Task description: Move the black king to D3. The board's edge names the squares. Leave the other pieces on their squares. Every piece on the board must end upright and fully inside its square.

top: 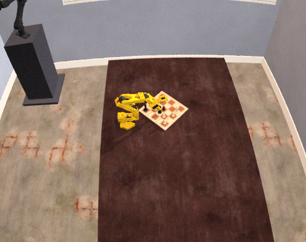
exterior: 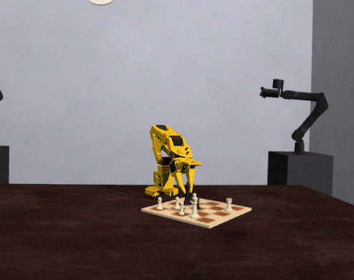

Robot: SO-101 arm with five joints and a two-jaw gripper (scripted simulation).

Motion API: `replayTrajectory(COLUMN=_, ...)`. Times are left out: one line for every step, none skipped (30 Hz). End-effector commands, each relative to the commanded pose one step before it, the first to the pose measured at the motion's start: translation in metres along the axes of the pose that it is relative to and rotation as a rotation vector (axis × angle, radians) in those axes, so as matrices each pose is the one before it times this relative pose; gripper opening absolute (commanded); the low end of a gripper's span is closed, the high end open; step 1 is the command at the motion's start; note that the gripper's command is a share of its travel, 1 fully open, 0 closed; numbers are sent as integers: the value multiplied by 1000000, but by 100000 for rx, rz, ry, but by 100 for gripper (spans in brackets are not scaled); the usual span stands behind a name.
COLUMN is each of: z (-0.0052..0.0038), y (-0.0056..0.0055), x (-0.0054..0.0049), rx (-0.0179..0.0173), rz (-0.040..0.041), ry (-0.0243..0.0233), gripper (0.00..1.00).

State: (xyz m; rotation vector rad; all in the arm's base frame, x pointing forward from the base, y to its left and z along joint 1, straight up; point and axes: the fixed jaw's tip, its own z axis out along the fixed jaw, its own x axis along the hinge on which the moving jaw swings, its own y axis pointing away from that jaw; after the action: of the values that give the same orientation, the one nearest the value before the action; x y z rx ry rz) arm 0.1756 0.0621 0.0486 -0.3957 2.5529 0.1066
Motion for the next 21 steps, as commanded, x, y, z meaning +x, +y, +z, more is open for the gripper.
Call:
replayTrajectory(z=2598, y=1436, x=4919, rx=-479, rz=-1179, ry=1879, gripper=0)
replayTrajectory(z=112, y=1, x=210, rx=1, rz=0, ry=2, gripper=0)
replayTrajectory(z=237, y=3, x=444, rx=1, rz=0, ry=3, gripper=0)
replayTrajectory(z=348, y=4, x=656, rx=2, rz=-1, ry=6, gripper=0)
replayTrajectory(z=410, y=6, x=775, rx=2, rz=-1, ry=5, gripper=0)
replayTrajectory(z=409, y=5, x=779, rx=2, rz=-1, ry=6, gripper=0)
replayTrajectory(z=345, y=5, x=658, rx=1, rz=-1, ry=4, gripper=0)
replayTrajectory(z=235, y=3, x=451, rx=1, rz=-1, ry=4, gripper=0)
replayTrajectory(z=110, y=2, x=210, rx=0, rz=0, ry=1, gripper=0)
replayTrajectory(z=19, y=0, x=38, rx=0, rz=0, ry=1, gripper=0)
replayTrajectory(z=0, y=0, x=-1, rx=0, rz=0, ry=-1, gripper=0)
replayTrajectory(z=0, y=0, x=1, rx=0, rz=0, ry=1, gripper=0)
replayTrajectory(z=0, y=0, x=-1, rx=0, rz=0, ry=-1, gripper=0)
replayTrajectory(z=0, y=0, x=0, rx=0, rz=0, ry=0, gripper=0)
replayTrajectory(z=0, y=0, x=0, rx=0, rz=0, ry=0, gripper=0)
replayTrajectory(z=-3, y=-1, x=-15, rx=0, rz=0, ry=0, gripper=0)
replayTrajectory(z=-21, y=-3, x=-92, rx=1, rz=2, ry=-1, gripper=0)
replayTrajectory(z=-44, y=-8, x=-192, rx=2, rz=4, ry=-1, gripper=0)
replayTrajectory(z=-66, y=-12, x=-284, rx=2, rz=5, ry=-3, gripper=0)
replayTrajectory(z=-77, y=-14, x=-334, rx=3, rz=6, ry=-2, gripper=0)
replayTrajectory(z=-77, y=-14, x=-336, rx=3, rz=6, ry=-3, gripper=0)
